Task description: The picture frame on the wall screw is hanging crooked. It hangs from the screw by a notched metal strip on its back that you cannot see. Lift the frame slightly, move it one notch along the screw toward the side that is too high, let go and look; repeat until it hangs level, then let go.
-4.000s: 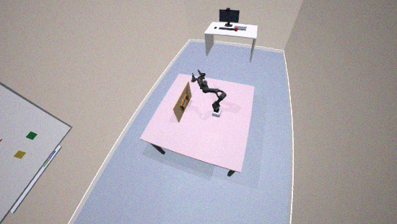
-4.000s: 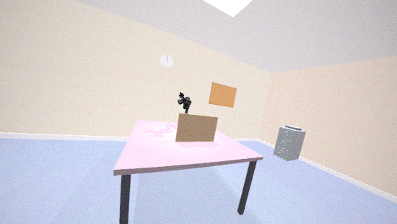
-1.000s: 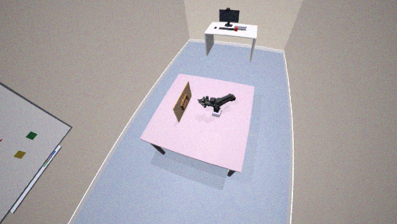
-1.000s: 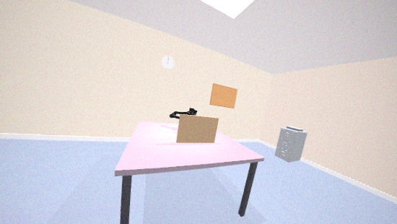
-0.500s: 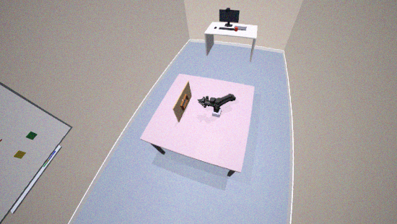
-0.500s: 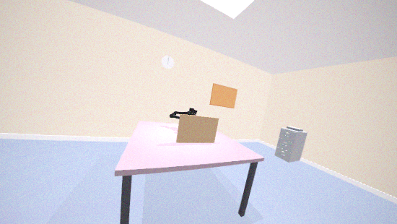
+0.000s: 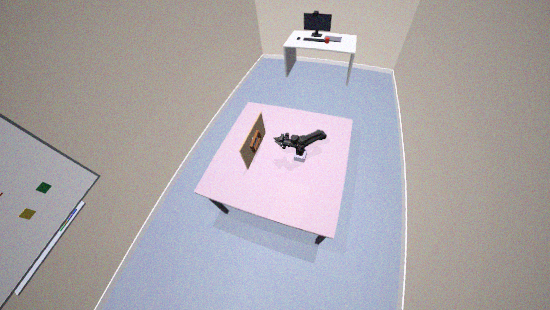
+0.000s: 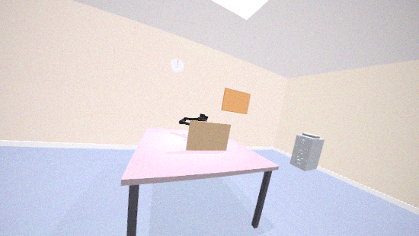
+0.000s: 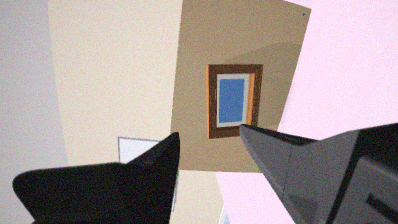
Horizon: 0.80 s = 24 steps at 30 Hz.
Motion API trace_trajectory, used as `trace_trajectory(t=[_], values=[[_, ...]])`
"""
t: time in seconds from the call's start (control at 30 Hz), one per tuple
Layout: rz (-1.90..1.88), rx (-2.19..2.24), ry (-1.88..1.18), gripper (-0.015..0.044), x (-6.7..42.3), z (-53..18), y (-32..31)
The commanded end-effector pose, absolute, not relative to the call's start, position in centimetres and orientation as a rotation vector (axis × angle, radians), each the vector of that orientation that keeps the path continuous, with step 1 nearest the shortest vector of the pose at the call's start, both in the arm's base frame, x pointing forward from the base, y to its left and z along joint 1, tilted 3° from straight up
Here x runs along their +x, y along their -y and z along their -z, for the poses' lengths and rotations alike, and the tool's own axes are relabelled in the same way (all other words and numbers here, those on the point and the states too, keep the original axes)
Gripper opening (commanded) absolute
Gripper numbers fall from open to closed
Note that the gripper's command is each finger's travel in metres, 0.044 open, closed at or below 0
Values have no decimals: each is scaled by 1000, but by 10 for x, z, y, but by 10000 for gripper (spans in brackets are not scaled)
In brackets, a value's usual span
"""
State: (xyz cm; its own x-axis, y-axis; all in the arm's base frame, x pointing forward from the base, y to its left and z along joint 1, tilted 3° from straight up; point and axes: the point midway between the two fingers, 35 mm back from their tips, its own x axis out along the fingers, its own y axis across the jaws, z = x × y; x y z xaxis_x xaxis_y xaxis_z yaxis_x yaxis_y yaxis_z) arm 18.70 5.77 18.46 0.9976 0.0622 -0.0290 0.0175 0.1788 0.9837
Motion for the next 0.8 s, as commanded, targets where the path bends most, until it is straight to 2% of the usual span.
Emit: trace_trajectory(t=[0.0,0.2,0.77], values=[[-31,1388,-63,260,187,-185,-57],[-32,1392,-68,260,189,-185,-60],[-36,1415,-73,260,252,-156,-83]])
